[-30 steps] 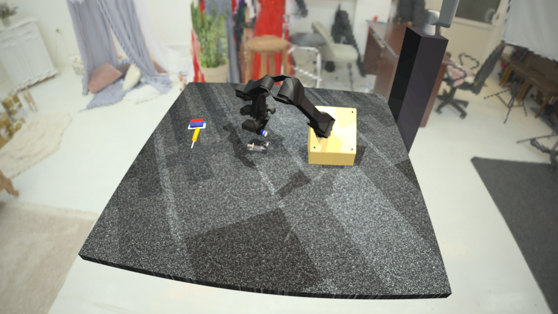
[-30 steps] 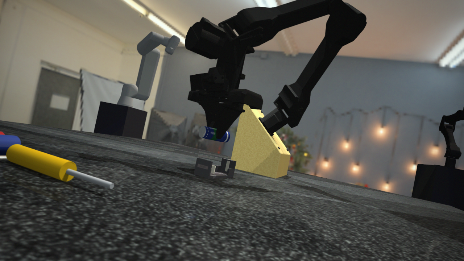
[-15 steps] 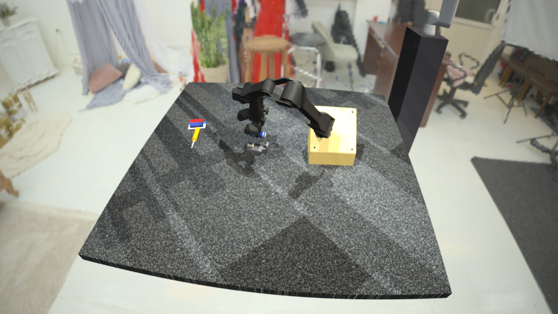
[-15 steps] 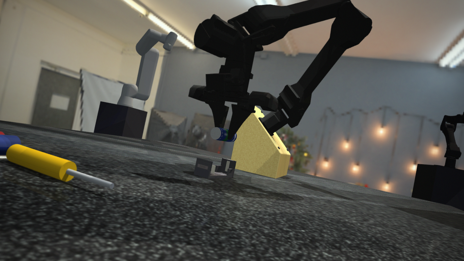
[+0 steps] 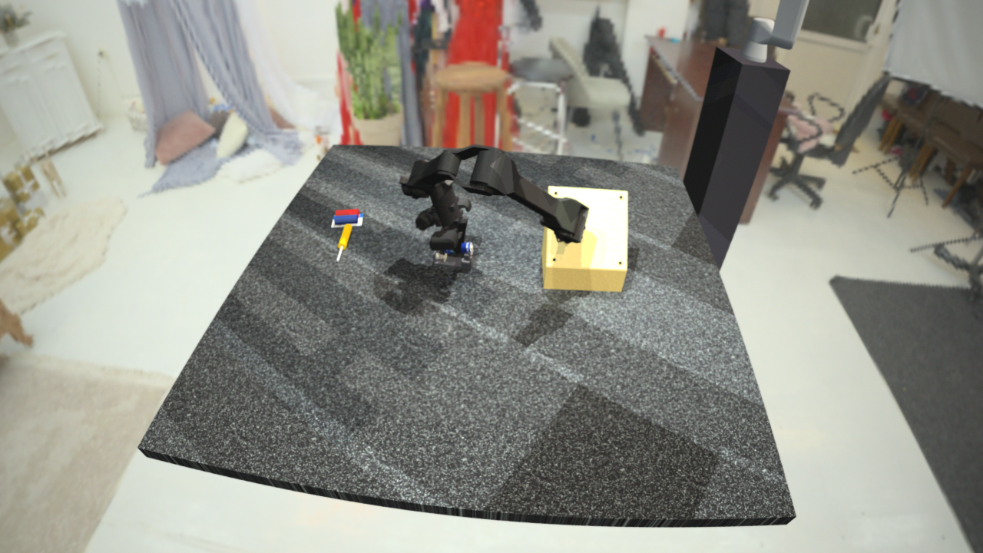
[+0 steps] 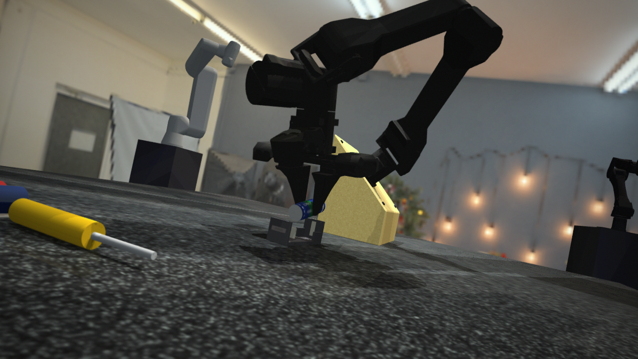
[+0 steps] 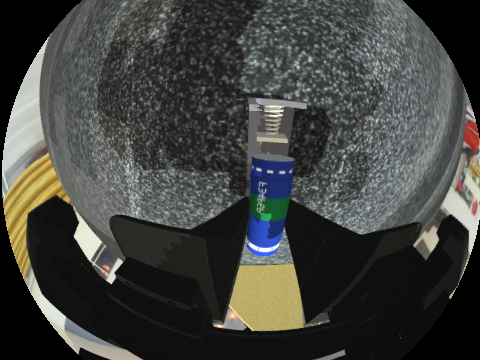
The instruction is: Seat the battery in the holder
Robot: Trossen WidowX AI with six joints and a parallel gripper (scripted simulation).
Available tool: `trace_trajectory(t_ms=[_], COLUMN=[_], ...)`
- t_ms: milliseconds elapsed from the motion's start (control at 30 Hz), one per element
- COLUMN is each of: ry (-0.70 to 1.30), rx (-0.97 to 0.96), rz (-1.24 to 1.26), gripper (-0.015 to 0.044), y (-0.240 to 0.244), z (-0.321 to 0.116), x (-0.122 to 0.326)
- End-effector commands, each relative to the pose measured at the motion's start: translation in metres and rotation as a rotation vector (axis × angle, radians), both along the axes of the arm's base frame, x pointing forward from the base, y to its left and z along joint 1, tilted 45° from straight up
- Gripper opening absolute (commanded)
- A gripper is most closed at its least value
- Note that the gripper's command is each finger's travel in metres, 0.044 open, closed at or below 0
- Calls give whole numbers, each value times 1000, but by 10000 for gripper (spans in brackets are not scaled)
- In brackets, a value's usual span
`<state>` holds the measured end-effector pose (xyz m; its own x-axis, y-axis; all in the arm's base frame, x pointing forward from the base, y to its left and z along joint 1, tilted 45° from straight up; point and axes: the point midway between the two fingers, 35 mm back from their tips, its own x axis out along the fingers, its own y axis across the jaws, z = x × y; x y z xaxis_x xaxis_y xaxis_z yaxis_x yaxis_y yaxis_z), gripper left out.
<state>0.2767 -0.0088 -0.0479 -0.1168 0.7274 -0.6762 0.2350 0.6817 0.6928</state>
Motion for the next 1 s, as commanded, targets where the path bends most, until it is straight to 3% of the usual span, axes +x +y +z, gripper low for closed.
trace_trajectory(t_ms=[0, 967], ry=[15, 132], rx=[4, 44], rz=[15, 138], gripper=[87, 87], y=[2, 8], z=[-3, -12], x=[-1, 8])
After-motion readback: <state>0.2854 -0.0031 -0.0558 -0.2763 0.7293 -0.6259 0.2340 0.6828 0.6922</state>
